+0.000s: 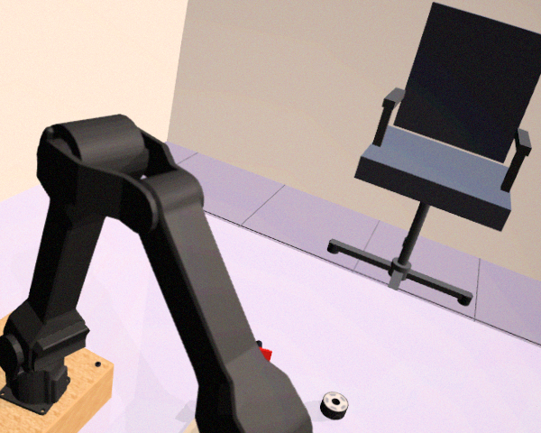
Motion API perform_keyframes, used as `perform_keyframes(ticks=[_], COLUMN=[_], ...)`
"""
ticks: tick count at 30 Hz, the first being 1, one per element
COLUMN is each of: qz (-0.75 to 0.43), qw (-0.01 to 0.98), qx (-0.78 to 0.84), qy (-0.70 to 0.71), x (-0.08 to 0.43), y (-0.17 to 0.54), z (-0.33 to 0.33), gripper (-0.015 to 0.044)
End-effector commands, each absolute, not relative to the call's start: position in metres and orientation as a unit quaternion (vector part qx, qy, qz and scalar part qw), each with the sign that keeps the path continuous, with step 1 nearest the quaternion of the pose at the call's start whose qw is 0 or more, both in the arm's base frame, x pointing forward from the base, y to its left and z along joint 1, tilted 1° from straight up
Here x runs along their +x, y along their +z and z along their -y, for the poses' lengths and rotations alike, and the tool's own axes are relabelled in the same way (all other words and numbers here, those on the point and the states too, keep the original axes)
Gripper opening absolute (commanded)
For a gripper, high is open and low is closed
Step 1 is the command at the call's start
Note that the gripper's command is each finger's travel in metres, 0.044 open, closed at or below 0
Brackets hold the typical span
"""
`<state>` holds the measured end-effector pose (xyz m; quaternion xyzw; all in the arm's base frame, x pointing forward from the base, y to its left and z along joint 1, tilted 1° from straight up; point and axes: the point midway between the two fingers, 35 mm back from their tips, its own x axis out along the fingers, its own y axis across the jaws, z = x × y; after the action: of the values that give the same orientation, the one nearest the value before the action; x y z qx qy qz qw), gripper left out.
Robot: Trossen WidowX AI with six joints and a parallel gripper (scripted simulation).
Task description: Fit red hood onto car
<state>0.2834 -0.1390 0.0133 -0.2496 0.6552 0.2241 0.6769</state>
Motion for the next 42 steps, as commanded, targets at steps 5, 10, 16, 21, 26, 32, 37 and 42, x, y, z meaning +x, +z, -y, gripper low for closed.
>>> perform_keyframes(ticks=[5,10,16,21,26,32,37,42], qz=[-0.657,-0.657,-0.657,-0.657,-0.657,-0.657,-0.657,-0.655], qw=[0.675,0.675,0.675,0.675,0.675,0.675,0.675,0.677], qx=[-0.249,-0.249,-0.249,-0.249,-0.249,-0.249,-0.249,-0.25], qy=[0.225,0.225,0.225,0.225,0.225,0.225,0.225,0.224], x=[0.283,0.283,0.283,0.283,0.283,0.283,0.283,0.284], y=[0.008,0.005,0.002,0.0,-0.003,-0.005,-0.008,-0.005], z=[0.139,0.139,0.139,0.139,0.139,0.139,0.139,0.139], gripper=[0.044,0.044,0.044,0.044,0.044,0.044,0.044,0.0414])
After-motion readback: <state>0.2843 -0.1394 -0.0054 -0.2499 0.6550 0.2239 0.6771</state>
